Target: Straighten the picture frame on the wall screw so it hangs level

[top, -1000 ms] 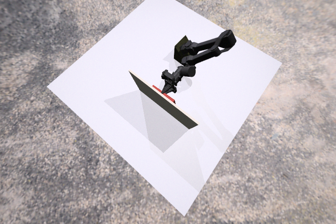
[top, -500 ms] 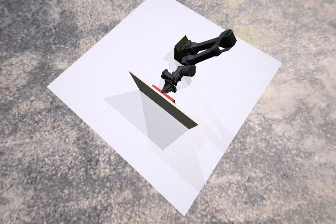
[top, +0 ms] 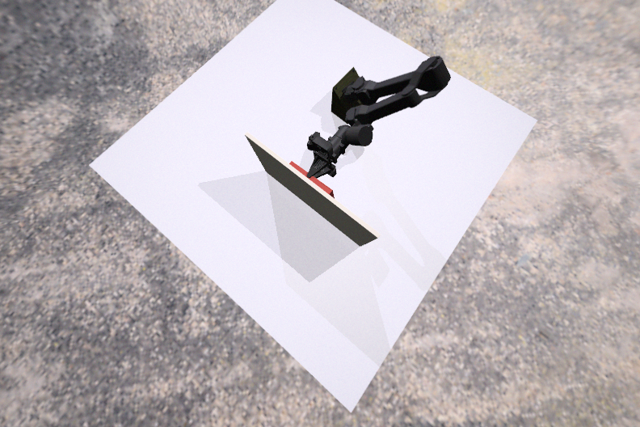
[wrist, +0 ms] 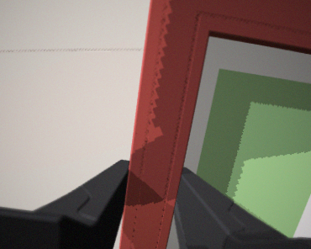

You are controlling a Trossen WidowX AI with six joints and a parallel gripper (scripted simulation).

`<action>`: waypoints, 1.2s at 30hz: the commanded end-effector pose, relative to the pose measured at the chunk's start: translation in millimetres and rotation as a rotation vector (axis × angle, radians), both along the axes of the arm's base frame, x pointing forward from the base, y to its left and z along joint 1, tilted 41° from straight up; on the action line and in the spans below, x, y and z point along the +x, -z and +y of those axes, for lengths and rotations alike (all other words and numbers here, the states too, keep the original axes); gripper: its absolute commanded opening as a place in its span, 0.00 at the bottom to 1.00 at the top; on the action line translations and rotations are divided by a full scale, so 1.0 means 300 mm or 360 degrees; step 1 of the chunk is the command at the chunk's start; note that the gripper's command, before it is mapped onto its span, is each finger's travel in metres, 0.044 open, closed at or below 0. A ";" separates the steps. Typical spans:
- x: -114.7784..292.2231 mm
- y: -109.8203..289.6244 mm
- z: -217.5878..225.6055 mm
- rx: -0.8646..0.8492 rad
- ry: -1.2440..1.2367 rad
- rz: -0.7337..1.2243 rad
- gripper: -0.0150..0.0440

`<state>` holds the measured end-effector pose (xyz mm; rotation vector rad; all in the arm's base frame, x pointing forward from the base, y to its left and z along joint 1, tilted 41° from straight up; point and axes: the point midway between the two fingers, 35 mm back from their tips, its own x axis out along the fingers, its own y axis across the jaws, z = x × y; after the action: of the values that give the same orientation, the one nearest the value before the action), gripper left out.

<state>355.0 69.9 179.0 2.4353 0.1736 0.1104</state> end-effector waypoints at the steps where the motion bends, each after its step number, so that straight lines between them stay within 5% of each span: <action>1: 0.001 -0.009 -0.005 0.0002 0.0018 -0.0014 0.25; 36: -0.001 -0.029 0.006 0.0002 0.0018 -0.0015 0.25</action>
<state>353.9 72.7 181.7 2.4347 0.1752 0.0987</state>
